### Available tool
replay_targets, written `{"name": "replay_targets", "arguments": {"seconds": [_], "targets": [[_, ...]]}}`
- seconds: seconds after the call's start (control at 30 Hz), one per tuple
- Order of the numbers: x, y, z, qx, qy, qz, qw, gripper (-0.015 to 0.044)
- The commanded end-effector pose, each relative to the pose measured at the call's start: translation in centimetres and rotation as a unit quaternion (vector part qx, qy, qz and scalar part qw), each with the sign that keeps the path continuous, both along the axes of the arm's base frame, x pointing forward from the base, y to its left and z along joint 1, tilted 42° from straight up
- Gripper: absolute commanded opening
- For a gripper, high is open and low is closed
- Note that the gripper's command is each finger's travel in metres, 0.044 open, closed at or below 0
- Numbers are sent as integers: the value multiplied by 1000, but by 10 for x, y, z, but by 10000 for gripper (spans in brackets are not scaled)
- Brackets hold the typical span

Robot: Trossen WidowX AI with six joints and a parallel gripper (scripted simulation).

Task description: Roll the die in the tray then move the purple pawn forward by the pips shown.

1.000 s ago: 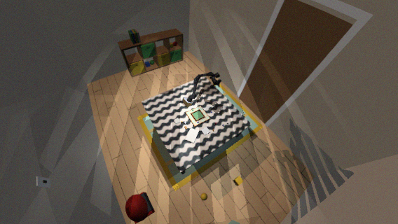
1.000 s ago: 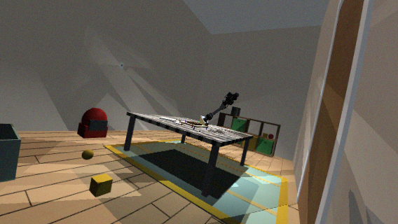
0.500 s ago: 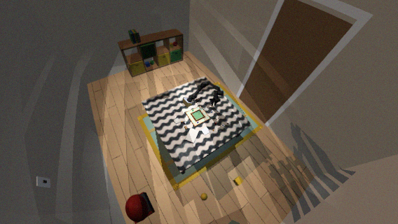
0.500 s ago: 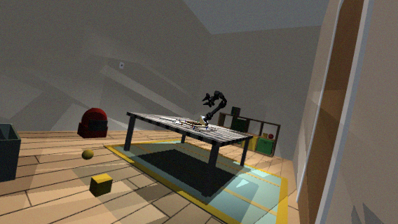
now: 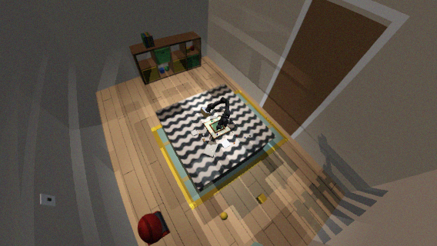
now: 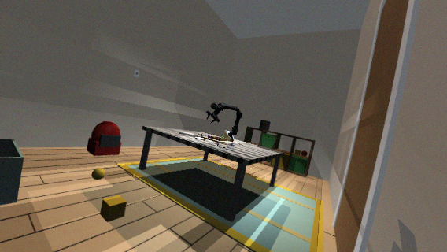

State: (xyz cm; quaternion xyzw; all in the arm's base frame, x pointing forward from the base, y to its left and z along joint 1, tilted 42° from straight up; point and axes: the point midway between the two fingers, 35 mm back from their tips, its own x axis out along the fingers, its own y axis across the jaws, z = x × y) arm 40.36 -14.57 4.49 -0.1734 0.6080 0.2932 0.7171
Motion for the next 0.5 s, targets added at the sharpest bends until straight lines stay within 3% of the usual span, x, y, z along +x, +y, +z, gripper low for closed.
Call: {"name": "replay_targets", "arguments": {"seconds": [0.0,0.27,0.47], "targets": [[-25,-20,-57,69,62,-69,993,275],[-94,-38,-169,221,174,-218,935,275],[-106,-38,-185,244,187,-238,921,275]]}}
